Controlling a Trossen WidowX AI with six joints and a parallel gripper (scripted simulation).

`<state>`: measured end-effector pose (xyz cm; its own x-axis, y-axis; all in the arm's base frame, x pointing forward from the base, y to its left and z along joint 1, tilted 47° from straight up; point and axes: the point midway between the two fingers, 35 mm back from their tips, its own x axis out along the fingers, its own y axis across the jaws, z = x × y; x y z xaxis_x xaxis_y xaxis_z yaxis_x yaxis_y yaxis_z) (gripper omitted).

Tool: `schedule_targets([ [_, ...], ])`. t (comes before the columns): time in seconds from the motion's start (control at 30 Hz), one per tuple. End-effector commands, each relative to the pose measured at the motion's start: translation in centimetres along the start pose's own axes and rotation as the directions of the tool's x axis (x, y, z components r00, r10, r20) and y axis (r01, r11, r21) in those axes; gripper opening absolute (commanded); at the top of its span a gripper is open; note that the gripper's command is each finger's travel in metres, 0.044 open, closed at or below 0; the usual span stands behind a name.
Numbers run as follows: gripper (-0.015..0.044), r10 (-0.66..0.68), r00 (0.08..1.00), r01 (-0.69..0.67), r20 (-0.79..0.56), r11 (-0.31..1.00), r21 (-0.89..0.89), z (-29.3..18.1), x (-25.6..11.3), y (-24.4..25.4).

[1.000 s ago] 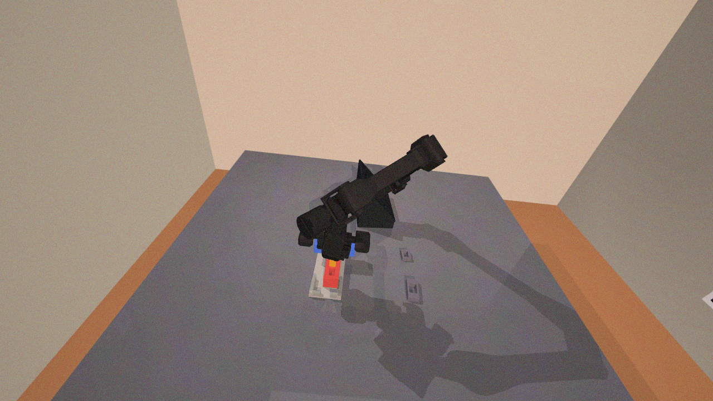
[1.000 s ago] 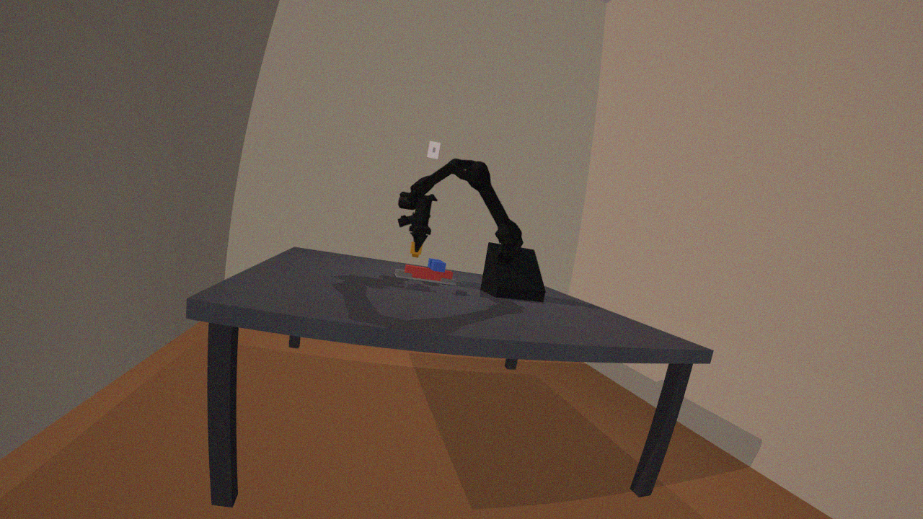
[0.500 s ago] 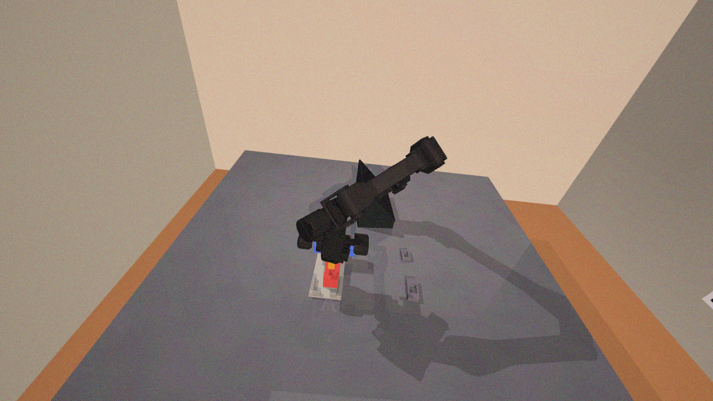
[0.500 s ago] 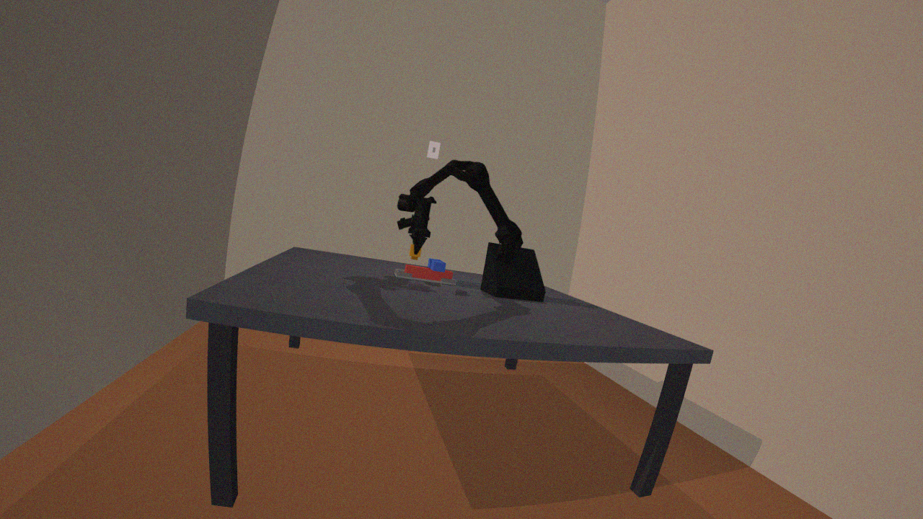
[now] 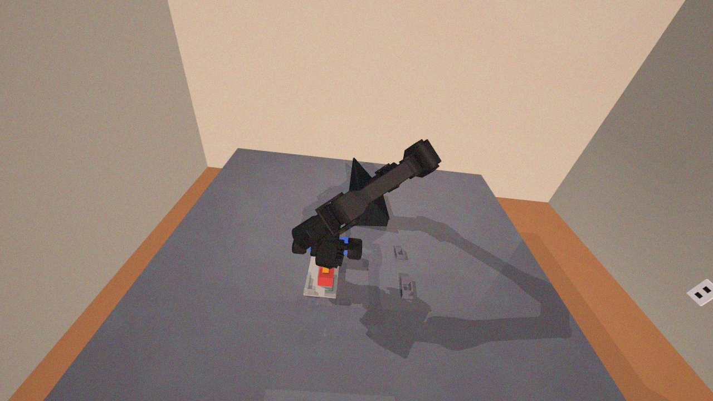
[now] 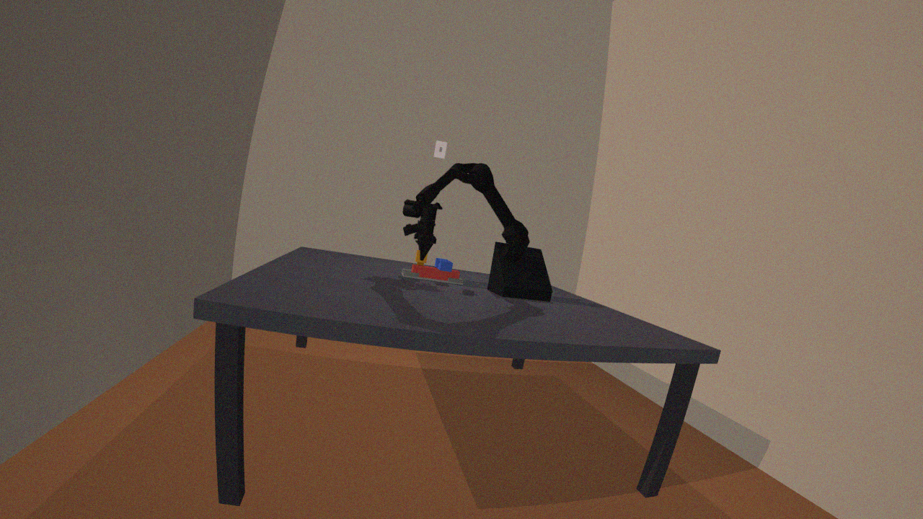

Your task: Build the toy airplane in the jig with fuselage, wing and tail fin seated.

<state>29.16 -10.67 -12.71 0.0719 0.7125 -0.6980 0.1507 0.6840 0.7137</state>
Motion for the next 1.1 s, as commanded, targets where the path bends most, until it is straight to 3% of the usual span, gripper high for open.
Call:
schedule_targets([
  [0.0,0.0066,0.005,1.000,-0.005,0.001,1.000,0.005,-0.07,0.65,0.07],
  [0.17,0.0079,0.002,1.000,-0.002,-0.002,1.000,0.001,-0.07,0.49,0.05],
  [0.3,0.0052,0.002,1.000,-0.002,-0.002,1.000,0.001,-0.07,0.49,0.05],
  [0.37,0.0000,0.002,1.000,-0.002,-0.002,1.000,0.001,-0.07,0.49,0.05],
  [0.47,0.0000,0.002,1.000,-0.002,-0.002,1.000,0.001,-0.07,0.49,0.05],
  [0.8,0.0260,0.002,1.000,-0.002,-0.002,1.000,0.001,-0.07,0.49,0.05],
  [1.07,0.0260,0.002,1.000,-0.002,-0.002,1.000,0.001,-0.07,0.49,0.05],
])
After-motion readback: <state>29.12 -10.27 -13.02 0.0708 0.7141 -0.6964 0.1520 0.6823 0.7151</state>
